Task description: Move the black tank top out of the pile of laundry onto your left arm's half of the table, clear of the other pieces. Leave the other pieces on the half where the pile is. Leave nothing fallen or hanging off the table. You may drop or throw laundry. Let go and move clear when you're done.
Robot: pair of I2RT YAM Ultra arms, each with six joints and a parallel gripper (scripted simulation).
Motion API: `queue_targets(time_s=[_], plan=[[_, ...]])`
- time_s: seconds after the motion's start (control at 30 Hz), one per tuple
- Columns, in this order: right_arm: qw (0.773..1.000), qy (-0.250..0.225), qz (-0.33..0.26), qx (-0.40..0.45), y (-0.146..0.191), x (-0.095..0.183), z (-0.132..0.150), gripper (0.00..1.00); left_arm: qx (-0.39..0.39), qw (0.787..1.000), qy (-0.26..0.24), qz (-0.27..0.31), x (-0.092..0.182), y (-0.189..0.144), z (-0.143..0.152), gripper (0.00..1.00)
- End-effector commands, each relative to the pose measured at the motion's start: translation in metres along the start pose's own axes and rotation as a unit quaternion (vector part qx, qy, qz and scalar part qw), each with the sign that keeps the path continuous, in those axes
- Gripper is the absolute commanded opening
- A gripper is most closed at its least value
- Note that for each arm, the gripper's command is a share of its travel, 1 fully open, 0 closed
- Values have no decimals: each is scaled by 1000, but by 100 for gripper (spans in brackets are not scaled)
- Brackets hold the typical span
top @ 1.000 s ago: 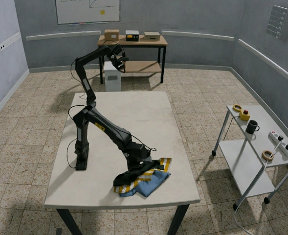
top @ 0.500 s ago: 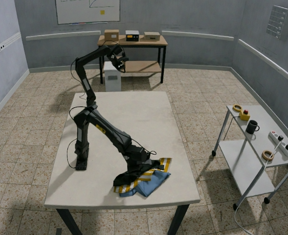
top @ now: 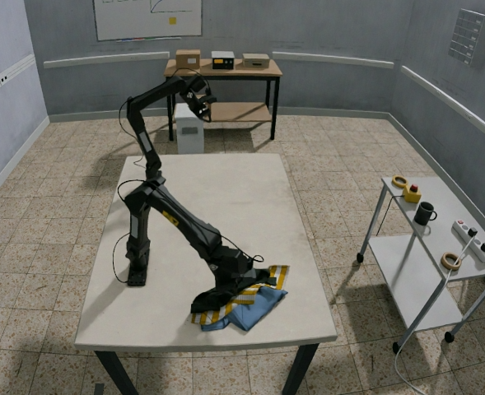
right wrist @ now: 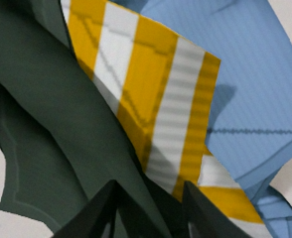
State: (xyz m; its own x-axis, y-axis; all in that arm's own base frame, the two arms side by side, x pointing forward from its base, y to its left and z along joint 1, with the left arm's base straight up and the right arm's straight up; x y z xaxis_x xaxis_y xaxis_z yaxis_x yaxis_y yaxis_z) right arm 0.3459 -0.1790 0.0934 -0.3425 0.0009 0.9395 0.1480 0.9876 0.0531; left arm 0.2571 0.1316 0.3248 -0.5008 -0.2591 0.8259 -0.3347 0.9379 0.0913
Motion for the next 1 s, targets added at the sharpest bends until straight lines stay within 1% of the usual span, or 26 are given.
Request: queue_targets(time_s=[0.0, 0.27, 0.43, 0.47, 0.5, 0.67, 0.7, 0.97], plan=[[1000, -29, 4, 1, -1, 11, -9, 33, -5, 1000, -18, -4, 11, 1, -3, 92], [999, -33, 8, 0, -5, 14, -10, 33, -5, 1000, -18, -4, 11, 1, -3, 92], [999, -31, 6, 4, -2, 14, -10, 33, -5, 1000, -18, -4, 11, 1, -3, 92], [1000, -28, 5, 3, -2, 12, -7, 33, -5, 1000, -18, -4, 11, 1, -3, 92], [999, -33, 7, 5, -3, 15, -11, 33, -5, 1000, -18, -4, 11, 1, -3, 92], [1000, -24, 3, 7, 0, 16, -8, 33, -5, 1000, -18, -4, 11, 1, -3, 92], [1000, -23, 2, 7, 1, 16, -8, 14, -5, 1000, -18, -4, 11, 1, -3, 92], [1000, -22, 3, 0, -1, 16, -7, 14, -5, 1000, -18, -4, 11, 1, -3, 92]])
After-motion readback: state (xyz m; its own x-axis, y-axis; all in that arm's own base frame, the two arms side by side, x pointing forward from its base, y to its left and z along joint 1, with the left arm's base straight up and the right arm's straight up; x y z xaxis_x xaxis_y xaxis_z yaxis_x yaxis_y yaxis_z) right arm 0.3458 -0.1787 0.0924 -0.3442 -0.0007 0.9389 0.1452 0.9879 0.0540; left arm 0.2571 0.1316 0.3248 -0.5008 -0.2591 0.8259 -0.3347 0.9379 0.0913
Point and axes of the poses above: on each arm, the point where the finger pads meet when closed, its own x axis back along the fingers, its own y axis across the jaws, z = x × y, the point moved 3 cm from there along x, back along the fingers, and after that the axes turned 9 degrees about -x, right-handed, at the moved point
